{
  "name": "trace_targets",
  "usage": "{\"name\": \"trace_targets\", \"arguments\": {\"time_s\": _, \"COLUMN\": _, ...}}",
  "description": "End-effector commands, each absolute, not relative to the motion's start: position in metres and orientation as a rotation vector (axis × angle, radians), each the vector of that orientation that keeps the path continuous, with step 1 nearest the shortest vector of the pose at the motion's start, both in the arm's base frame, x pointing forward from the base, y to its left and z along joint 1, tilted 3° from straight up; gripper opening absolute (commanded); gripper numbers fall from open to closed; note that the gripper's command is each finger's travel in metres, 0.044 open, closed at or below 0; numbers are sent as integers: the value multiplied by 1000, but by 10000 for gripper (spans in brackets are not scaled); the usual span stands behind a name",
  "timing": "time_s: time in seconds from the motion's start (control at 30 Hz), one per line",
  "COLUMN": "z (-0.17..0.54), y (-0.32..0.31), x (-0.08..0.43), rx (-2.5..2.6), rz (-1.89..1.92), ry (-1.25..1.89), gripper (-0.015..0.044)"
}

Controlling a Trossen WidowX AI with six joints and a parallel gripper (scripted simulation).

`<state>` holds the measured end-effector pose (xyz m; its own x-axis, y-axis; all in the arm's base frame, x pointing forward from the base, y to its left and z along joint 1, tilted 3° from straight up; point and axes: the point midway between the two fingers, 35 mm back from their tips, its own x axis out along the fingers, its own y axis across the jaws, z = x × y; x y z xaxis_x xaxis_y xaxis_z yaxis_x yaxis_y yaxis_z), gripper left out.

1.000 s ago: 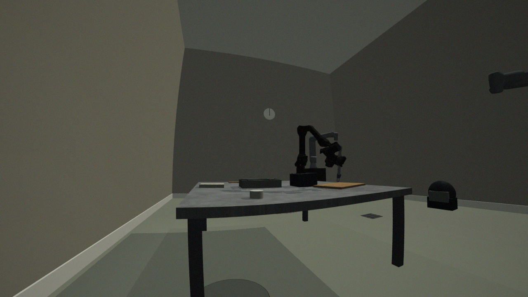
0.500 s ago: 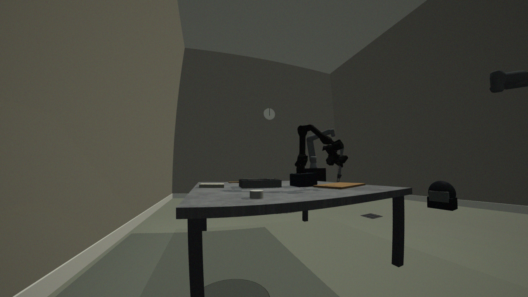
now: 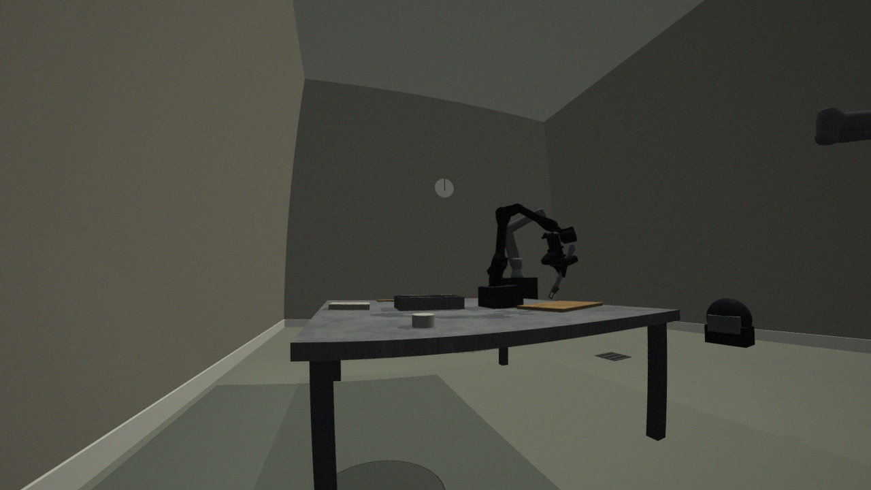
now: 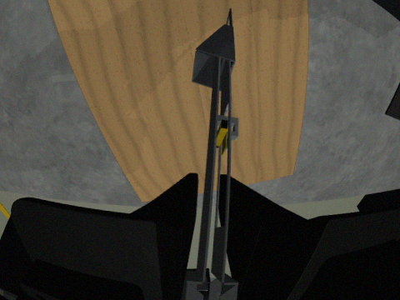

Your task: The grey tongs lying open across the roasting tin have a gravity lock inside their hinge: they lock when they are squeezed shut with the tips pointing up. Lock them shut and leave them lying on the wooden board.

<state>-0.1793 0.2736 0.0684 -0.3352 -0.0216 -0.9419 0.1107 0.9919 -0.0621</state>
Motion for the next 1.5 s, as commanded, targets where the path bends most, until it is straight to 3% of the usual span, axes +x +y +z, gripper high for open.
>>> {"name": "trace_targets", "arguments": {"time_s": 0.0, "z": 77, "y": 272, "x": -181, "rx": 82, "rz": -123, "ry": 1759, "gripper": -150}}
{"name": "trace_targets", "arguments": {"time_s": 0.27, "z": 91, "y": 268, "x": -179, "rx": 109, "rz": -77, "ry": 1544, "gripper": -150}}
{"name": "trace_targets", "arguments": {"time_s": 1.47, "z": 52, "y": 273, "x": -181, "rx": 109, "rz": -77, "ry": 1544, "gripper": -150}}
